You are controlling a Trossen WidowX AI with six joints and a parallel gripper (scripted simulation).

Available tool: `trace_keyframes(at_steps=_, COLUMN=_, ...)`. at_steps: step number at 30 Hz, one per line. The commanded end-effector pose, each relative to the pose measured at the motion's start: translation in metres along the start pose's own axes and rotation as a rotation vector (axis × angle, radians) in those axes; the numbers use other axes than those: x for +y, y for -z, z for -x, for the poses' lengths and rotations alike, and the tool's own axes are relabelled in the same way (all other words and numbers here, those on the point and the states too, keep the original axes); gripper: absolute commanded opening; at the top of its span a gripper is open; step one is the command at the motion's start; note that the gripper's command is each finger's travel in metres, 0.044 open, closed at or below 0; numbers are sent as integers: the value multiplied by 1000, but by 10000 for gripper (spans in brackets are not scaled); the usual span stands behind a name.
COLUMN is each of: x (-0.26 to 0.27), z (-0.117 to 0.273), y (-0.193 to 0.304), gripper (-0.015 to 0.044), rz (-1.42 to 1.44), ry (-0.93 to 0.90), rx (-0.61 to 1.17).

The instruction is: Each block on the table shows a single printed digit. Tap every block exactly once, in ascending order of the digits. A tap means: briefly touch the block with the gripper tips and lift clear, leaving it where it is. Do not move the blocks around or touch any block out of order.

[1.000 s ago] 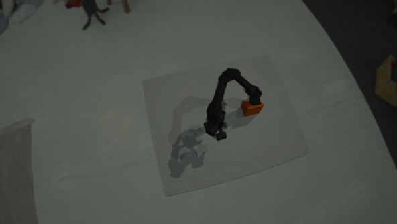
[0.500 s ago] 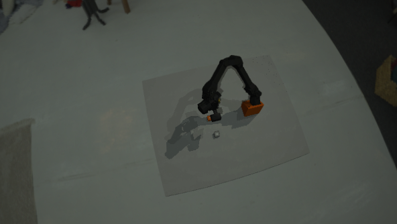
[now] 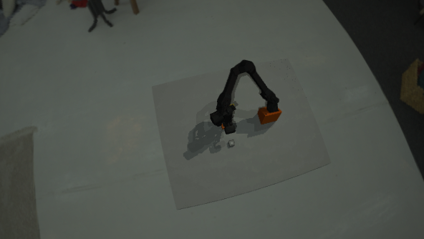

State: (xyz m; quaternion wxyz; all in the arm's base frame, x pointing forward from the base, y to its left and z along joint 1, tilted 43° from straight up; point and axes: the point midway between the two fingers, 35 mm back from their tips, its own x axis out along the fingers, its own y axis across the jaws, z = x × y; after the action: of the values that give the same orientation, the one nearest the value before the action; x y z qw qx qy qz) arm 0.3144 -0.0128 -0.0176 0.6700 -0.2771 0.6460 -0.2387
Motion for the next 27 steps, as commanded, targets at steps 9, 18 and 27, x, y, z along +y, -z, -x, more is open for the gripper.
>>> trace_keyframes(at_steps=9, x=0, z=-5, y=0, gripper=20, rz=4, ry=3, rx=-1)
trace_keyframes(at_steps=18, x=0, z=-19, y=0, gripper=20, rz=4, ry=3, rx=-1)
trace_keyframes(at_steps=27, x=-1, z=-31, y=0, gripper=20, rz=4, ry=4, rx=-1)
